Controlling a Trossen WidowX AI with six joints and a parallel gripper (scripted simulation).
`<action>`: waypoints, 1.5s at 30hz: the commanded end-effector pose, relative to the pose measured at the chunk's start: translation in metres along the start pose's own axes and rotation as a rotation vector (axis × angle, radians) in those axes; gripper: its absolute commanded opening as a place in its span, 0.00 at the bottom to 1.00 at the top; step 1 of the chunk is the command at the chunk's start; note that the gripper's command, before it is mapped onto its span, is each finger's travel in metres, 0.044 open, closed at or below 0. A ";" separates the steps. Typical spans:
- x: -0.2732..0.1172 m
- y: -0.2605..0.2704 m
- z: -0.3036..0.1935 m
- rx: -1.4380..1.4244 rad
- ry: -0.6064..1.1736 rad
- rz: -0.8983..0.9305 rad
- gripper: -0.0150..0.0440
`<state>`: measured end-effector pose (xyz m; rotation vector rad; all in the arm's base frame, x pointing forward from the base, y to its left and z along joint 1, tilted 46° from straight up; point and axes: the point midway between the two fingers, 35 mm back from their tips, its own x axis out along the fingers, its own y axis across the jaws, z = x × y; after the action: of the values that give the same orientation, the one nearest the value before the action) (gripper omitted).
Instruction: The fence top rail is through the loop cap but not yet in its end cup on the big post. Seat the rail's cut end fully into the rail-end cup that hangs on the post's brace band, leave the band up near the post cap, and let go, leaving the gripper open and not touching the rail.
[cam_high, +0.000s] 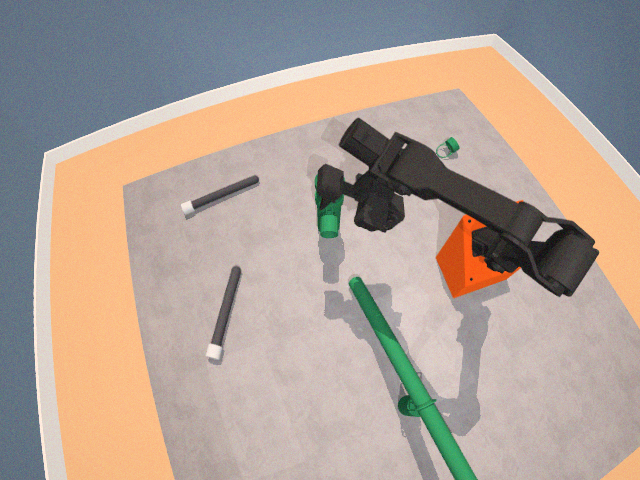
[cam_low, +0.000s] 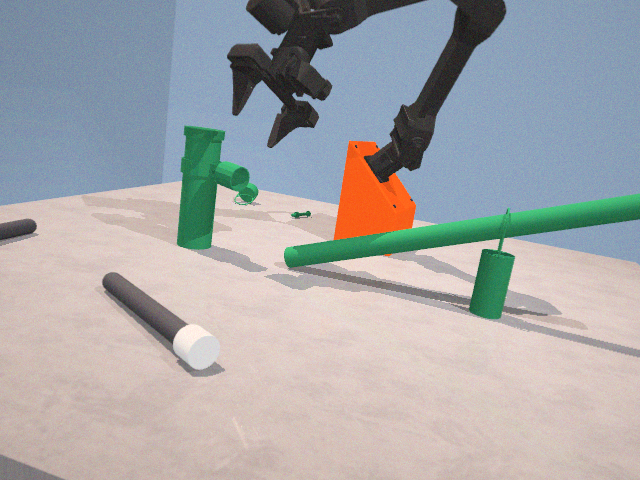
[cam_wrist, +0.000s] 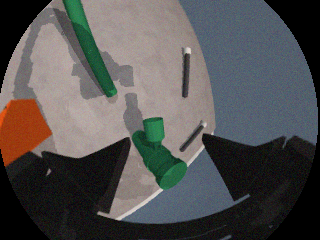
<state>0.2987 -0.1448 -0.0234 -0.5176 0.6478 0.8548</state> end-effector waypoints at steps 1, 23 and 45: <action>0.000 -0.003 -0.003 -0.034 0.010 -0.005 1.00; 0.053 0.018 -0.004 -0.034 0.009 -0.005 1.00; 0.089 0.017 -0.004 -0.034 0.008 -0.006 1.00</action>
<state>0.3257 -0.0953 -0.0867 -0.5595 0.6318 0.8598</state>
